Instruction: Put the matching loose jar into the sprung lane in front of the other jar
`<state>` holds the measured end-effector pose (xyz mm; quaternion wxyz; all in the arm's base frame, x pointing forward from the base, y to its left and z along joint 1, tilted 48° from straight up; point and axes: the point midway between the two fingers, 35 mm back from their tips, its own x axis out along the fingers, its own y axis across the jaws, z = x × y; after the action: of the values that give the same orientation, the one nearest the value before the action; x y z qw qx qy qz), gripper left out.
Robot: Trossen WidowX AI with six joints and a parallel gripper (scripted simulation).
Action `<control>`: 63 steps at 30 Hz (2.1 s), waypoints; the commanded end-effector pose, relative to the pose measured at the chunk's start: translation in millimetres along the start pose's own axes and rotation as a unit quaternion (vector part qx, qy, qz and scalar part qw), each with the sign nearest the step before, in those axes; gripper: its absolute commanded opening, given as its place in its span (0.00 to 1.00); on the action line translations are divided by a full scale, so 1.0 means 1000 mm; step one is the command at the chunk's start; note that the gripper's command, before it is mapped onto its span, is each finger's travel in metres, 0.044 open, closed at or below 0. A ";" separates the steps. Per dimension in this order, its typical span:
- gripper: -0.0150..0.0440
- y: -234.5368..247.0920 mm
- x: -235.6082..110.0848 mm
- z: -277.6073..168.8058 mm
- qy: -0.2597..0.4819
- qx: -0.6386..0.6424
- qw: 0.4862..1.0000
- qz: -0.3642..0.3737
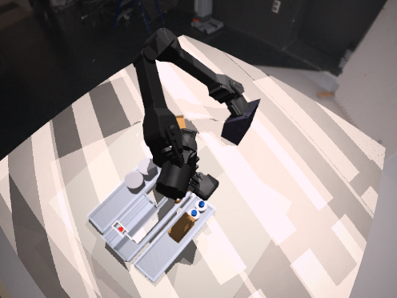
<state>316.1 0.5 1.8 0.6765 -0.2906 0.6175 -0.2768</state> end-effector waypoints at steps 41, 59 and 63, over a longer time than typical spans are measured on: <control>0.25 -0.004 -0.004 0.022 -0.007 0.006 1.000 -0.002; 0.25 -0.005 -0.004 0.024 -0.007 0.006 1.000 -0.002; 0.25 -0.005 -0.004 0.024 -0.007 0.006 1.000 -0.002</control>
<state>333.8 1.2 6.3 0.6762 -0.2884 0.6187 -0.2770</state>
